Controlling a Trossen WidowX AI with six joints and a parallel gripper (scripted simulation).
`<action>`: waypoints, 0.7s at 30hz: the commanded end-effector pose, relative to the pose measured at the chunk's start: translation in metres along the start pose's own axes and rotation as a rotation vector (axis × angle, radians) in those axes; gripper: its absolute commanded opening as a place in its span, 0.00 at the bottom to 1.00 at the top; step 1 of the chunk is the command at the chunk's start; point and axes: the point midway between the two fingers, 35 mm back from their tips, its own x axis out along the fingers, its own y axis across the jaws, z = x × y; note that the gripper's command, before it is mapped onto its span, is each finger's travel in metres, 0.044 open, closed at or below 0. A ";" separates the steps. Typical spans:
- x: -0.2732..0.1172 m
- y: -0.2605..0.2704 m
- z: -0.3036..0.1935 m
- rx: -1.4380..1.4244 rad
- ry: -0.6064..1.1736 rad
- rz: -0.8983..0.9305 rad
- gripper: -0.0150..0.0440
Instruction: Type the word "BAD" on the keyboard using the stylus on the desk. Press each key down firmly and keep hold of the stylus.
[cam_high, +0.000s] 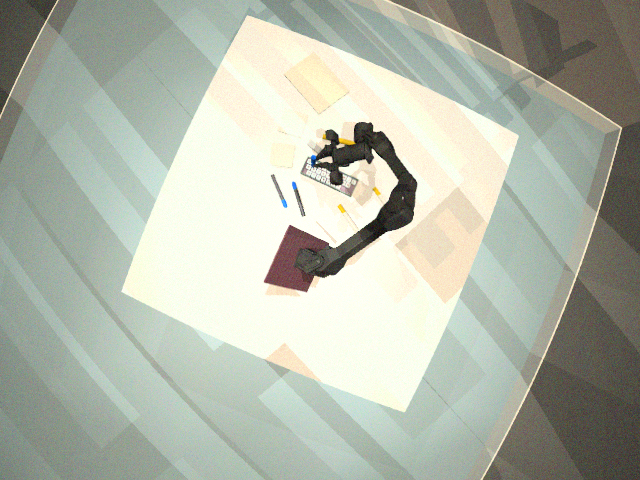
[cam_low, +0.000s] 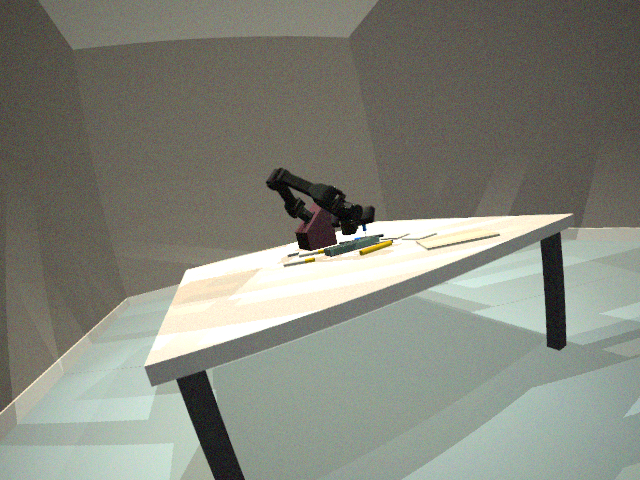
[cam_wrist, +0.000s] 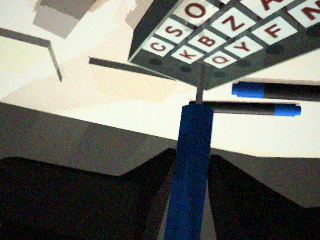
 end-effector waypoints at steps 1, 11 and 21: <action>0.000 0.000 0.001 -0.007 -0.004 -0.002 0.39; 0.001 -0.001 0.004 -0.007 -0.004 -0.002 0.39; 0.003 -0.001 0.007 -0.007 -0.004 -0.002 0.39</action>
